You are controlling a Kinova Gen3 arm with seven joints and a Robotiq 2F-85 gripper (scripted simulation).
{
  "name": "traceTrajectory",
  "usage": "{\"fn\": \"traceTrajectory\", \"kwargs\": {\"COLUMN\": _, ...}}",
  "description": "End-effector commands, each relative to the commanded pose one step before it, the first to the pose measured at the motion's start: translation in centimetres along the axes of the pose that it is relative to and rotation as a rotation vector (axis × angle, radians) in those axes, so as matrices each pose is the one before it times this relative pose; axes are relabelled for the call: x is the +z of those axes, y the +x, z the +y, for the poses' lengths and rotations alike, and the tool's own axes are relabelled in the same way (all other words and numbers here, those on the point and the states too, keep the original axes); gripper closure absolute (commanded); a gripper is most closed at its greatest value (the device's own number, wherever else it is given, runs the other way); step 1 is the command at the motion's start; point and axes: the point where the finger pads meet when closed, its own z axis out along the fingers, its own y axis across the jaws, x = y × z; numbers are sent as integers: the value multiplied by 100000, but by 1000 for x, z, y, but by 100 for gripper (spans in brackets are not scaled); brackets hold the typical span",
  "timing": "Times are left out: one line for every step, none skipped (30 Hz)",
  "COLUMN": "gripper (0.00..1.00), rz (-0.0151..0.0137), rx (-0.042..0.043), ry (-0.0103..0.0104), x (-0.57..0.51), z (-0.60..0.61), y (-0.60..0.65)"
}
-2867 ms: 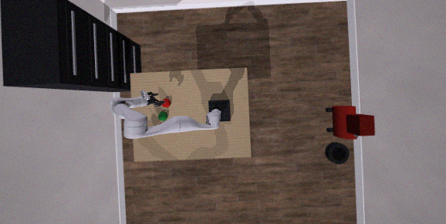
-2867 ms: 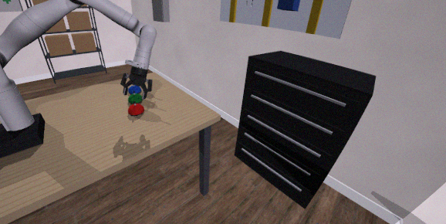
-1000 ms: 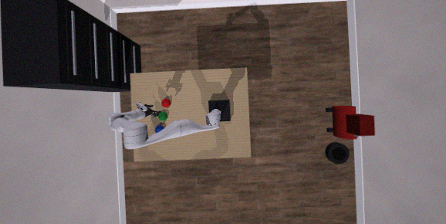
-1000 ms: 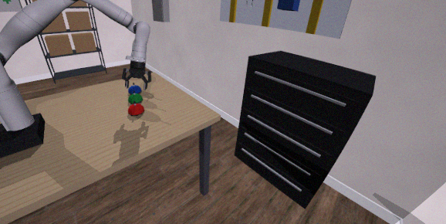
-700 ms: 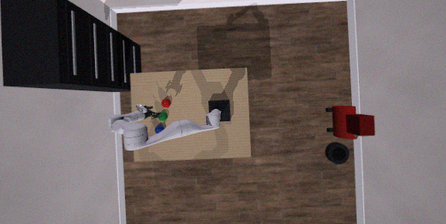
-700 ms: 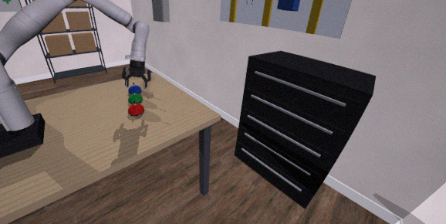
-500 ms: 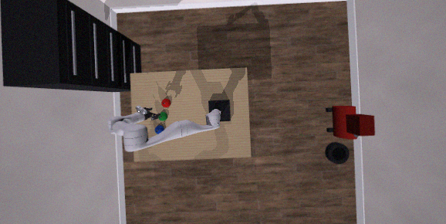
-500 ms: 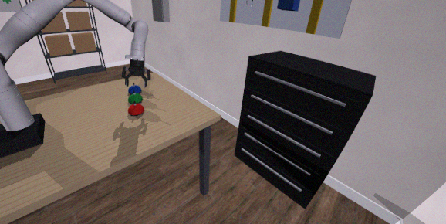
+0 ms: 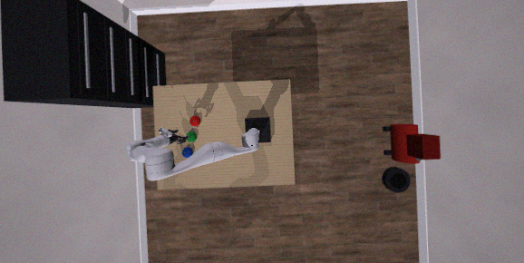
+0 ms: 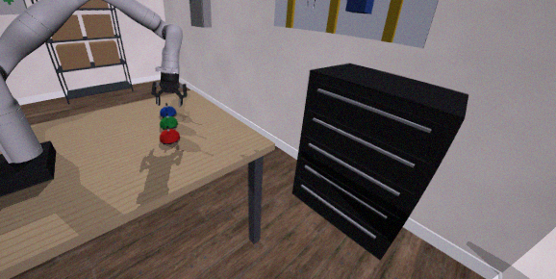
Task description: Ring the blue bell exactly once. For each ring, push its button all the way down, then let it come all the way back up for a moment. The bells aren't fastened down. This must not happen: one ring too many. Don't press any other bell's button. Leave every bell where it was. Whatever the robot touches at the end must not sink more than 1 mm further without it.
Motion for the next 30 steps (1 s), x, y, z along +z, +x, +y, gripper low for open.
{"fn": "traceTrajectory", "kwargs": {"gripper": 0, "rz": -172, "rx": -460, "ry": 503, "x": -278, "z": 66, "y": -235}}
{"fn": "traceTrajectory", "kwargs": {"gripper": 0, "rz": 0, "rx": 0, "ry": 0, "x": 0, "z": 0, "y": 0}}
{"fn": "traceTrajectory", "kwargs": {"gripper": 0, "rz": 0, "rx": 0, "ry": 0, "x": 0, "z": 0, "y": 0}}
{"fn": "traceTrajectory", "kwargs": {"gripper": 0, "rz": -1218, "rx": -1696, "ry": 1138, "x": -337, "z": 295, "y": -1100}}
{"fn": "traceTrajectory", "kwargs": {"gripper": 0, "rz": 0, "rx": 0, "ry": 0, "x": 0, "z": 0, "y": 0}}
{"fn": "traceTrajectory", "kwargs": {"gripper": 0, "rz": 0, "rx": 0, "ry": 0, "x": 0, "z": 0, "y": 0}}
{"fn": "traceTrajectory", "kwargs": {"gripper": 0, "rz": 0, "rx": 0, "ry": 0, "x": 0, "z": 0, "y": 0}}
{"fn": "traceTrajectory", "kwargs": {"gripper": 0, "rz": 0, "rx": 0, "ry": 0, "x": 0, "z": 0, "y": 0}}
{"fn": "traceTrajectory", "kwargs": {"gripper": 0, "rz": 0, "rx": 0, "ry": 0, "x": 0, "z": 0, "y": 0}}
{"fn": "traceTrajectory", "kwargs": {"gripper": 0, "rz": -1212, "rx": -1593, "ry": 1079, "x": -324, "z": 280, "y": -1057}}
{"fn": "traceTrajectory", "kwargs": {"gripper": 0, "rz": 0, "rx": 0, "ry": 0, "x": 0, "z": 0, "y": 0}}
{"fn": "traceTrajectory", "kwargs": {"gripper": 0, "rz": 0, "rx": 0, "ry": 0, "x": 0, "z": 0, "y": 0}}
{"fn": "traceTrajectory", "kwargs": {"gripper": 0, "rz": 0, "rx": 0, "ry": 0, "x": 0, "z": 0, "y": 0}}
{"fn": "traceTrajectory", "kwargs": {"gripper": 0, "rz": 0, "rx": 0, "ry": 0, "x": 0, "z": 0, "y": 0}}
{"fn": "traceTrajectory", "kwargs": {"gripper": 0, "rz": 0, "rx": 0, "ry": 0, "x": 0, "z": 0, "y": 0}}
{"fn": "traceTrajectory", "kwargs": {"gripper": 0, "rz": -1200, "rx": -1492, "ry": 1020, "x": -310, "z": 265, "y": -1014}}
{"fn": "traceTrajectory", "kwargs": {"gripper": 0, "rz": 0, "rx": 0, "ry": 0, "x": 0, "z": 0, "y": 0}}
{"fn": "traceTrajectory", "kwargs": {"gripper": 0, "rz": 0, "rx": 0, "ry": 0, "x": 0, "z": 0, "y": 0}}
{"fn": "traceTrajectory", "kwargs": {"gripper": 0, "rz": 0, "rx": 0, "ry": 0, "x": 0, "z": 0, "y": 0}}
{"fn": "traceTrajectory", "kwargs": {"gripper": 0, "rz": 0, "rx": 0, "ry": 0, "x": 0, "z": 0, "y": 0}}
{"fn": "traceTrajectory", "kwargs": {"gripper": 0, "rz": 0, "rx": 0, "ry": 0, "x": 0, "z": 0, "y": 0}}
{"fn": "traceTrajectory", "kwargs": {"gripper": 0, "rz": -1183, "rx": -1396, "ry": 963, "x": -296, "z": 251, "y": -970}}
{"fn": "traceTrajectory", "kwargs": {"gripper": 0, "rz": 0, "rx": 0, "ry": 0, "x": 0, "z": 0, "y": 0}}
{"fn": "traceTrajectory", "kwargs": {"gripper": 0, "rz": 0, "rx": 0, "ry": 0, "x": 0, "z": 0, "y": 0}}
{"fn": "traceTrajectory", "kwargs": {"gripper": 0, "rz": 0, "rx": 0, "ry": 0, "x": 0, "z": 0, "y": 0}}
{"fn": "traceTrajectory", "kwargs": {"gripper": 0, "rz": 0, "rx": 0, "ry": 0, "x": 0, "z": 0, "y": 0}}
{"fn": "traceTrajectory", "kwargs": {"gripper": 0, "rz": 0, "rx": 0, "ry": 0, "x": 0, "z": 0, "y": 0}}
{"fn": "traceTrajectory", "kwargs": {"gripper": 0, "rz": 0, "rx": 0, "ry": 0, "x": 0, "z": 0, "y": 0}}
{"fn": "traceTrajectory", "kwargs": {"gripper": 0, "rz": 0, "rx": 0, "ry": 0, "x": 0, "z": 0, "y": 0}}
{"fn": "traceTrajectory", "kwargs": {"gripper": 0, "rz": 0, "rx": 0, "ry": 0, "x": 0, "z": 0, "y": 0}}
